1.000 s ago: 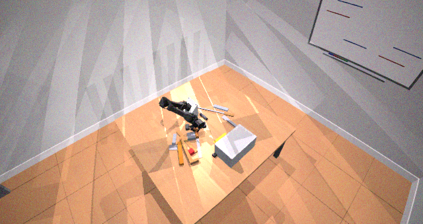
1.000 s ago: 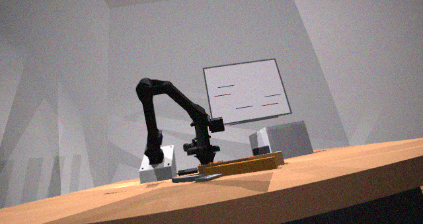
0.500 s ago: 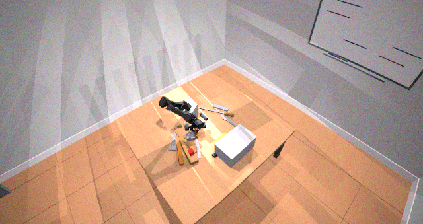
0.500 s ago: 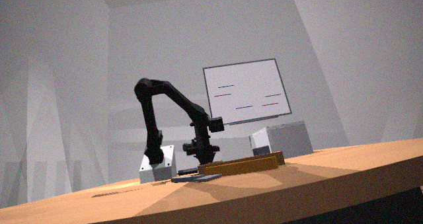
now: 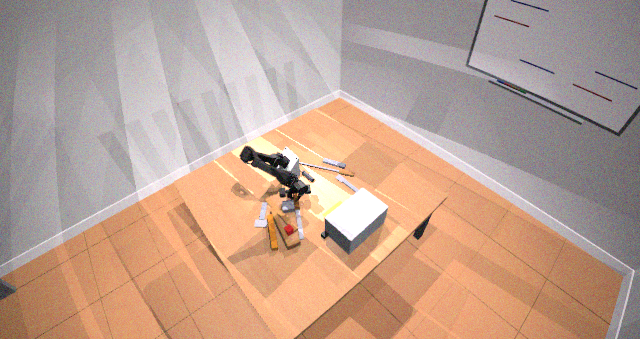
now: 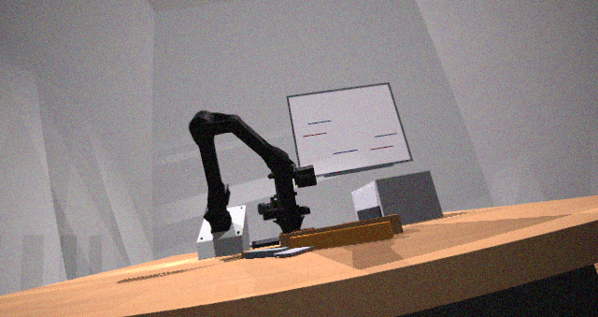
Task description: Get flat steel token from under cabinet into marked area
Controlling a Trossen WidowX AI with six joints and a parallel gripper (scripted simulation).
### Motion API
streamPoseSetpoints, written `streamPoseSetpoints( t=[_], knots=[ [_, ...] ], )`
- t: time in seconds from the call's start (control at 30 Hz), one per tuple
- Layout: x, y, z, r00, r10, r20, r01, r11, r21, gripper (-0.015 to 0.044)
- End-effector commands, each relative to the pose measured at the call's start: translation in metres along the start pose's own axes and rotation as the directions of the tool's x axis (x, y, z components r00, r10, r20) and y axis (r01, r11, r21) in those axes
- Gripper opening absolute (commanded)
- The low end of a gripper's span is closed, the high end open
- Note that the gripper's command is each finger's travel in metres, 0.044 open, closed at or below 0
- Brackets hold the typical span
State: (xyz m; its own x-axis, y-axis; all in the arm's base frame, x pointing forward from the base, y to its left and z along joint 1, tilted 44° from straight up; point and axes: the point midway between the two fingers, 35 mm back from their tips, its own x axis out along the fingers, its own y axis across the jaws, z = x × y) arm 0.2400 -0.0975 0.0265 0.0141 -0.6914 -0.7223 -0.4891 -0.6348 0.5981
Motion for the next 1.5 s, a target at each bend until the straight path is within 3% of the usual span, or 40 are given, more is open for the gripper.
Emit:
streamPoseSetpoints(
  t=[0.0,1.47],
  knots=[
    [-0.0001,0.003,-0.0025,1.0,0.009,-0.006,-0.009,1.0,0.014,0.0],
    [-0.0002,0.0089,-0.0062,1.0,0.009,-0.006,-0.009,1.0,0.014,0.0]
  ],
)
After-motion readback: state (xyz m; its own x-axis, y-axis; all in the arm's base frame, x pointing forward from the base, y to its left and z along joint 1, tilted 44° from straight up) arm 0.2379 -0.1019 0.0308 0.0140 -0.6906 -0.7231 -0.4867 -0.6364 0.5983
